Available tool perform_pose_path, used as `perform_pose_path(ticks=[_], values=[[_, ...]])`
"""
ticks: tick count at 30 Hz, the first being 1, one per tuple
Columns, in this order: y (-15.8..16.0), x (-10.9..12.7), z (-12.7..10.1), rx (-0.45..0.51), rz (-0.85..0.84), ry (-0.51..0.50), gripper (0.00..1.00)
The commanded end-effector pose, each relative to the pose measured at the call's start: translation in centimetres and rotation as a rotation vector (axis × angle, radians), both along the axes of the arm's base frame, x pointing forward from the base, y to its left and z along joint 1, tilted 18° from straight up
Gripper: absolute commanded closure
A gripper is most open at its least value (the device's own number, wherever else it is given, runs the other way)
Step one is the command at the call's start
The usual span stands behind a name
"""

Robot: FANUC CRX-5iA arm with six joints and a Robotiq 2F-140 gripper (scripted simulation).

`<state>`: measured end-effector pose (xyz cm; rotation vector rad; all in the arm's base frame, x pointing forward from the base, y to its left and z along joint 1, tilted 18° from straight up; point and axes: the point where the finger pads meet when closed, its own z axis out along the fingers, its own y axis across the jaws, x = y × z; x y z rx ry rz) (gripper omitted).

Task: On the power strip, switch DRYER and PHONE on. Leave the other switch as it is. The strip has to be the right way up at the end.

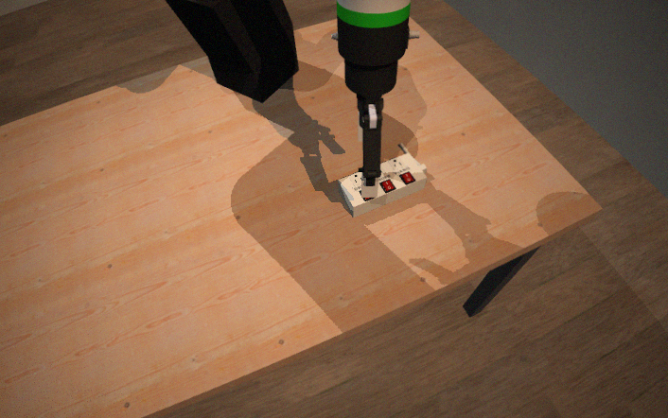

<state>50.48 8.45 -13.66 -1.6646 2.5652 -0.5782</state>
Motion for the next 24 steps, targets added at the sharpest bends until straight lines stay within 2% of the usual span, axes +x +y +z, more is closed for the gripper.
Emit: perform_pose_path(ticks=[1,5,24], values=[[-0.16,0.22,-0.02,-0.027,0.252,0.117,1.00],[-0.16,0.22,-0.02,-0.042,0.383,0.178,1.00],[-0.16,0.22,-0.02,-0.042,0.383,0.178,1.00]])
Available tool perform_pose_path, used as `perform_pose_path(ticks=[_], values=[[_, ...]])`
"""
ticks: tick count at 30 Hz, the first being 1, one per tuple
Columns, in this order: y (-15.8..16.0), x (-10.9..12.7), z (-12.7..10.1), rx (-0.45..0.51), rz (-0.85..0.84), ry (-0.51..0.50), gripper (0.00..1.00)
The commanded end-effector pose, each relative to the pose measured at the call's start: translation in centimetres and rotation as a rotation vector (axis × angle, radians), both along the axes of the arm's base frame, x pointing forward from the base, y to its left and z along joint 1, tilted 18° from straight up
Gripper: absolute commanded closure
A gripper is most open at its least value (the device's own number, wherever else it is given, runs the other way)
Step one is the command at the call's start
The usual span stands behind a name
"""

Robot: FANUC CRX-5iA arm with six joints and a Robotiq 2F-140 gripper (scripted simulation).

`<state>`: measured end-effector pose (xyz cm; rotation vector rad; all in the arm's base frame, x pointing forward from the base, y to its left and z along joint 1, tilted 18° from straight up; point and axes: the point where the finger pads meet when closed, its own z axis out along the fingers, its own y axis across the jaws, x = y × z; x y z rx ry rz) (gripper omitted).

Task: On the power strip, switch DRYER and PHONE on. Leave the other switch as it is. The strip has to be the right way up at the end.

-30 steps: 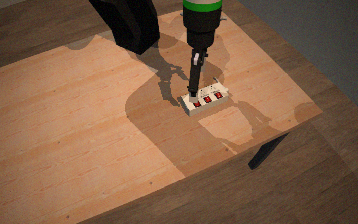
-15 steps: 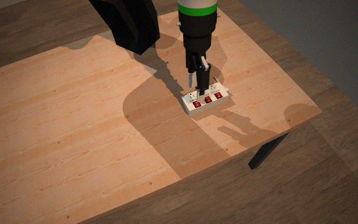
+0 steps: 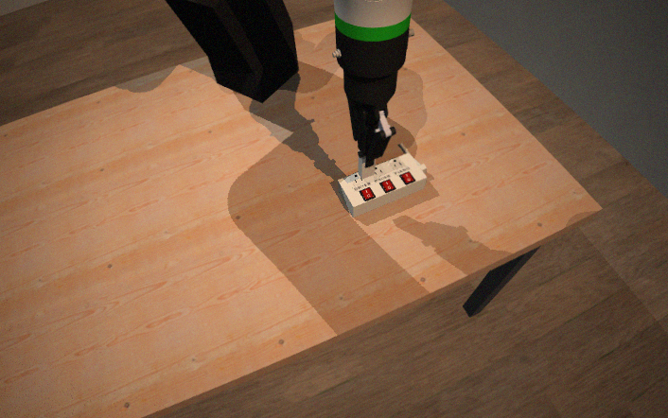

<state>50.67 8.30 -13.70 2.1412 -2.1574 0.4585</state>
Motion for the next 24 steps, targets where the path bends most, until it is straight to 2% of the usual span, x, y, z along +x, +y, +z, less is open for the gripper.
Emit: perform_pose_path(ticks=[1,24], values=[[-0.01,0.03,0.02,0.000,0.000,0.001,1.00],[-0.11,0.10,-0.34,0.000,0.000,0.002,1.00]])
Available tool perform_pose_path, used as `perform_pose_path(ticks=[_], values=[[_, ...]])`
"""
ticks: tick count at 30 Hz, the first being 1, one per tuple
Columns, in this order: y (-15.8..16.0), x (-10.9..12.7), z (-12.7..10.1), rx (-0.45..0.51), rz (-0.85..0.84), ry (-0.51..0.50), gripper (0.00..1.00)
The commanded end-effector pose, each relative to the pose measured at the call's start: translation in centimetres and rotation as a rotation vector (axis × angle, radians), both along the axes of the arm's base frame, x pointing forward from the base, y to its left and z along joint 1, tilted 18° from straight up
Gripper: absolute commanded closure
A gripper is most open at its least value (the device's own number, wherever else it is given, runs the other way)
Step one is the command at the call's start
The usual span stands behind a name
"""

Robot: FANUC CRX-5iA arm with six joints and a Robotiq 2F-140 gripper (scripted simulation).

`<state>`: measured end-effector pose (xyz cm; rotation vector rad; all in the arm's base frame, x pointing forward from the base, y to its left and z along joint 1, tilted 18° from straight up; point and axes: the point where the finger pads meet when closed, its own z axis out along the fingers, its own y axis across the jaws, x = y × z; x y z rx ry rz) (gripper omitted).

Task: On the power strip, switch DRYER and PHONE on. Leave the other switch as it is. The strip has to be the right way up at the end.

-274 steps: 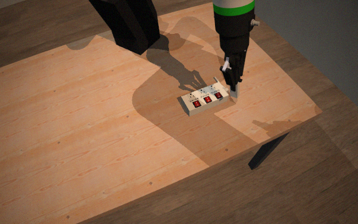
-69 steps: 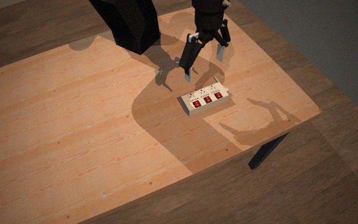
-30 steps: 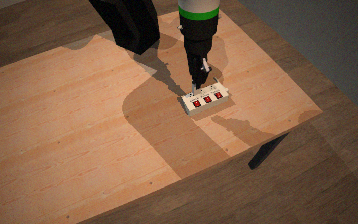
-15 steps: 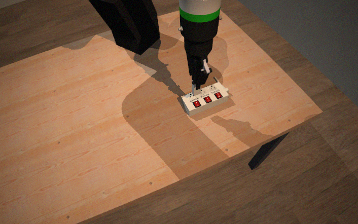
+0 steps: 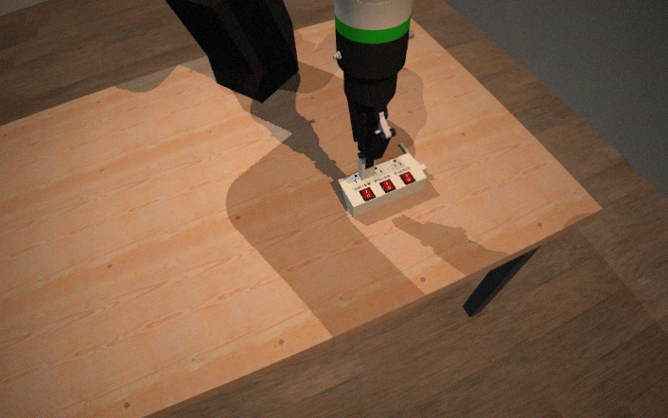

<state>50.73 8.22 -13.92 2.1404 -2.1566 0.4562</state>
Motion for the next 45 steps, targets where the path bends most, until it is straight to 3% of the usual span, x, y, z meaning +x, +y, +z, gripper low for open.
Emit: perform_pose_path(ticks=[1,45], values=[[0.0,0.1,-0.2,0.000,0.000,0.000,1.00],[-1.1,0.7,-3.9,0.000,0.000,0.000,1.00]])
